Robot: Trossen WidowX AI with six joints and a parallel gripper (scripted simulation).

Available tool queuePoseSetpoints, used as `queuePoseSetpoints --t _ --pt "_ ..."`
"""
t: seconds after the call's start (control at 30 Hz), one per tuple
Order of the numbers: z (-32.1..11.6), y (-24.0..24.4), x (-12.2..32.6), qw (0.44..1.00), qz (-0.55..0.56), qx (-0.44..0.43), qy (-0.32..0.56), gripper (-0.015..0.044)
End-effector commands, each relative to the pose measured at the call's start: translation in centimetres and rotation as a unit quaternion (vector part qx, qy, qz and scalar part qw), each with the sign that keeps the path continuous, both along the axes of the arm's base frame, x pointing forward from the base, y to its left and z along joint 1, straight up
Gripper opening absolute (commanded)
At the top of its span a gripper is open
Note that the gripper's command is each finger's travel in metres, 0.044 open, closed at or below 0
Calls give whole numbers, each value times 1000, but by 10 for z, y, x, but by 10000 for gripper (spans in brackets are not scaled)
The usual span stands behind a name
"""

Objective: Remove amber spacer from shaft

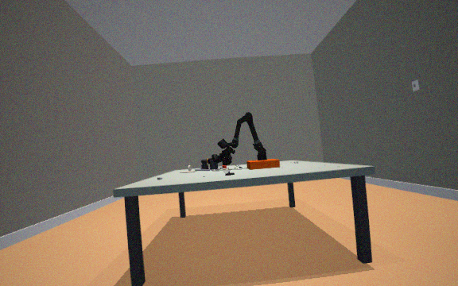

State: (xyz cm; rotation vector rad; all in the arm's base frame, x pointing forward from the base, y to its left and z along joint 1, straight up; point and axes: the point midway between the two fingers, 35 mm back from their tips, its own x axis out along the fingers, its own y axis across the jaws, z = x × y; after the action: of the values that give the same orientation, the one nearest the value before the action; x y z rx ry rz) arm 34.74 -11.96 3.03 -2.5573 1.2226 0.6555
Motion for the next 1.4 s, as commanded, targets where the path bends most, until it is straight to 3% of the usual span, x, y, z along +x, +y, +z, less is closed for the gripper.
queuePoseSetpoints --t 0.0,1.37 --pt "0 0 -1 1000 -1 1 0 0" --pt "-1 3 -3 1000 -1 1 0 0"
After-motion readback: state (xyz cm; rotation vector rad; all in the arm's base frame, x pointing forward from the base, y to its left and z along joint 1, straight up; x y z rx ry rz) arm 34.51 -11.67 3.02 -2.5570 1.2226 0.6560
